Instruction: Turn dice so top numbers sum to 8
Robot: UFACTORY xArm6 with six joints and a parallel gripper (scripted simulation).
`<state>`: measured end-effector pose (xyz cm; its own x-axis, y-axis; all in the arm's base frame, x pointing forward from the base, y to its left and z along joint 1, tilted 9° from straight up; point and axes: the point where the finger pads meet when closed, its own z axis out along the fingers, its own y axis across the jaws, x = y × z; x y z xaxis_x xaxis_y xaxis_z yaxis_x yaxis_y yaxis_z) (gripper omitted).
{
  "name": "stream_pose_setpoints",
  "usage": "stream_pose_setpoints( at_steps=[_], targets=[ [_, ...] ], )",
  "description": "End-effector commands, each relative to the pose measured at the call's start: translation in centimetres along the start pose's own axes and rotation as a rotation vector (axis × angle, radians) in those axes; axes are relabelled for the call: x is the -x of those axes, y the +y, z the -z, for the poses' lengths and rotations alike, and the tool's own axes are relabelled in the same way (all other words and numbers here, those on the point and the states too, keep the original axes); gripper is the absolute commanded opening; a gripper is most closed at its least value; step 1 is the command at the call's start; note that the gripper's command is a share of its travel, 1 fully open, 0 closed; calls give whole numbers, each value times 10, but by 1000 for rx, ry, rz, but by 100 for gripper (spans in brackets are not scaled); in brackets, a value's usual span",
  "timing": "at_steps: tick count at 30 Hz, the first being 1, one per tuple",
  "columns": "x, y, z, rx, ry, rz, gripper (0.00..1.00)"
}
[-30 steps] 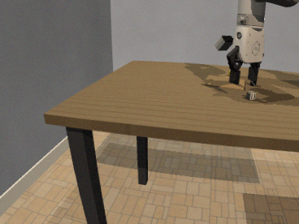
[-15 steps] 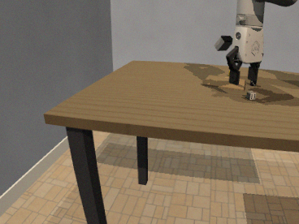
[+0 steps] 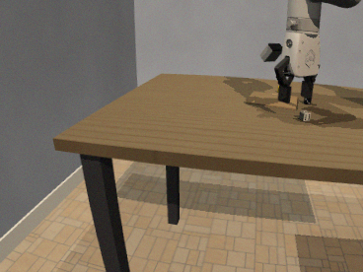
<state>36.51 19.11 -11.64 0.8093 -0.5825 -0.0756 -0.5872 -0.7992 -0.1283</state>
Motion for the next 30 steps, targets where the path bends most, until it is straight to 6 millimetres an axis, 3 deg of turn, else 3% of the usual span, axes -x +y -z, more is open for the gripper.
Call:
stream_pose_setpoints(
  at_steps=[1, 10, 18, 30],
  targets=[
    [-1, -1, 1, -3, 2, 0, 100],
    [-1, -1, 2, -3, 2, 0, 100],
    [-1, -1, 21, -3, 2, 0, 100],
    [0, -1, 99, -3, 1, 0, 100]
  ],
)
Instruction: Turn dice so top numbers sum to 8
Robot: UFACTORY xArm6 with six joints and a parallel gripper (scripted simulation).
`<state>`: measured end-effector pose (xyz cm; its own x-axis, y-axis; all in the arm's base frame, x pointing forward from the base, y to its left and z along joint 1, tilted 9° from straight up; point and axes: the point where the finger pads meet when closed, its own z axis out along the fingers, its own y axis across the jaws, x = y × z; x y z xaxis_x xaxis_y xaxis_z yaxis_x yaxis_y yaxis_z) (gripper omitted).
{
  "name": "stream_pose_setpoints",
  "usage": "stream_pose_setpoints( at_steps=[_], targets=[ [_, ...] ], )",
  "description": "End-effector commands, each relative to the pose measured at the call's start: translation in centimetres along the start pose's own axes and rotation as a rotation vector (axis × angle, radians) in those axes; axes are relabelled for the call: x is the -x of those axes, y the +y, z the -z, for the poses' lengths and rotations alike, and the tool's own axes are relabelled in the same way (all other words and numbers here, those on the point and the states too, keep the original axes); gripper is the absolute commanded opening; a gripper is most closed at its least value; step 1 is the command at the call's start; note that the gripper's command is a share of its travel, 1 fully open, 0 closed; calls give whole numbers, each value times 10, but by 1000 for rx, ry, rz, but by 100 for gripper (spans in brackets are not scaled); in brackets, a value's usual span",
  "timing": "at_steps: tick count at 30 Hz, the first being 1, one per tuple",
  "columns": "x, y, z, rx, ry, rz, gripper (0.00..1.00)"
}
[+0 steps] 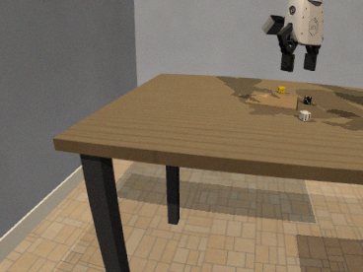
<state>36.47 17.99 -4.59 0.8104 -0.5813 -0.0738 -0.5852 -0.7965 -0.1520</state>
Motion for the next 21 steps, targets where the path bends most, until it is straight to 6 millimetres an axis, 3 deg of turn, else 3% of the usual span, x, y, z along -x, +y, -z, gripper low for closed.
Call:
stream_pose_setpoints(
  at_steps=[1, 15, 19, 21],
  targets=[
    [0, -2, 32, 21, 0, -2, 100],
    [1, -2, 40, 21, 0, -5, 100],
    [23, -4, 33, 20, 1, -194, 100],
    [23, -4, 33, 20, 1, -194, 100]
  ],
)
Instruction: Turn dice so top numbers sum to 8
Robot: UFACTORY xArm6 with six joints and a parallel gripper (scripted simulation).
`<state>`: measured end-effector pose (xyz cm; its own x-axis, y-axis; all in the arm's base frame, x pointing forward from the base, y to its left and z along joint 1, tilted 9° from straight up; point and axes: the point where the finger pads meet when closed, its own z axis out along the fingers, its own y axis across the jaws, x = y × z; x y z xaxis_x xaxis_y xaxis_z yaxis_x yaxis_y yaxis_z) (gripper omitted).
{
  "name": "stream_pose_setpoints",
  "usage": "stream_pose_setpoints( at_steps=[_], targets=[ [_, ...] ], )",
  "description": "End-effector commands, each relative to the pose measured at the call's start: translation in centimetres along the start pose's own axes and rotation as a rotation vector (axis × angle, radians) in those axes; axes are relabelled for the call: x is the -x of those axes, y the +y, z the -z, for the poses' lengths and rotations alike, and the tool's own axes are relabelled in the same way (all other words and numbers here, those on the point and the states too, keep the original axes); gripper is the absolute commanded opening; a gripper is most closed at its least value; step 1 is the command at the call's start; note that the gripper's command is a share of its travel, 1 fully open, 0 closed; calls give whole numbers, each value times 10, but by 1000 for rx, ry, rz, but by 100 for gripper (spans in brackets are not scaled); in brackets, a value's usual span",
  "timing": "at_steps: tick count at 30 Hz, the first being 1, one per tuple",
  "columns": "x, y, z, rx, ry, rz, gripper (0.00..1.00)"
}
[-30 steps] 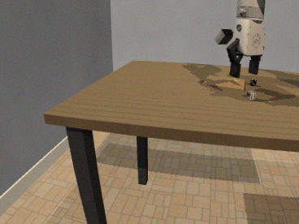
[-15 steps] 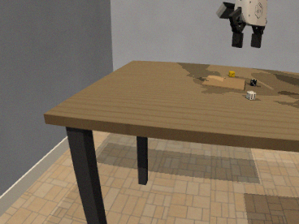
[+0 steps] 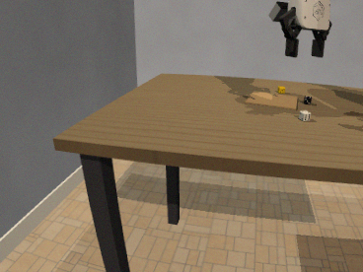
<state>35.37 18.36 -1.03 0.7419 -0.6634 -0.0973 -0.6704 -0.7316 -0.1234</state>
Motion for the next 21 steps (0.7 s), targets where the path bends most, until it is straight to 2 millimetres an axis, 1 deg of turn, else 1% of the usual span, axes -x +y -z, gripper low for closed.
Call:
stream_pose_setpoints(
  at_steps=[1, 3, 6, 21],
  targets=[
    [10, -1, -2, 0, 9, -85, 100],
    [21, -1, -6, 0, 9, -187, 100],
    [24, 0, -6, 0, 9, -208, 100],
    [24, 0, -7, 0, 9, -212, 100]
  ],
)
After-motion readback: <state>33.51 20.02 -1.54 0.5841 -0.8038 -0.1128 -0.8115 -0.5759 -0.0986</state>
